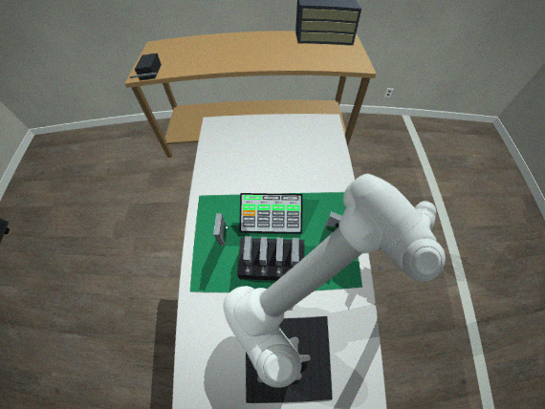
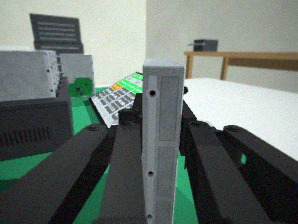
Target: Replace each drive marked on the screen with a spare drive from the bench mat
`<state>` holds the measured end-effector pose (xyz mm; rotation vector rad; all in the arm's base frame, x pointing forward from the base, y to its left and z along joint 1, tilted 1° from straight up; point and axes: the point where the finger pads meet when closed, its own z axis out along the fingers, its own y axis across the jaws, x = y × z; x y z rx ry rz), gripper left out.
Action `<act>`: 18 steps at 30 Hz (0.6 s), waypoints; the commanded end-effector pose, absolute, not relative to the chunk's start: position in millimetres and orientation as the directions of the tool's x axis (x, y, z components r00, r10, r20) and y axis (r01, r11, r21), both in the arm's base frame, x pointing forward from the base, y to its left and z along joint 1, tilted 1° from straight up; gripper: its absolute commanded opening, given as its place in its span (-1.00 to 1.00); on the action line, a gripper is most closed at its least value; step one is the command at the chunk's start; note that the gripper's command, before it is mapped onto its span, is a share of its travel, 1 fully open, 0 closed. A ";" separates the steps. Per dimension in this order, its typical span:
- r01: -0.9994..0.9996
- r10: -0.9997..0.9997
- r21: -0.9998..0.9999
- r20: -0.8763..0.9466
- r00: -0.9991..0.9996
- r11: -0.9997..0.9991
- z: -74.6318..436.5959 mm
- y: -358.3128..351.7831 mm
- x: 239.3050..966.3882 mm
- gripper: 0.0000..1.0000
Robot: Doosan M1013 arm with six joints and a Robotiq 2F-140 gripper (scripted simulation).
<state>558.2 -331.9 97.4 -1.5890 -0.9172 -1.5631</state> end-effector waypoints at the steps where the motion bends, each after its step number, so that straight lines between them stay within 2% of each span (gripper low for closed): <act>1: 0.871 0.005 -0.009 1.000 0.013 -0.492 96.6 -332.1 558.3 -0.80; 18: 0.871 0.005 -0.009 1.000 0.013 -0.492 92.6 -332.1 558.3 -0.80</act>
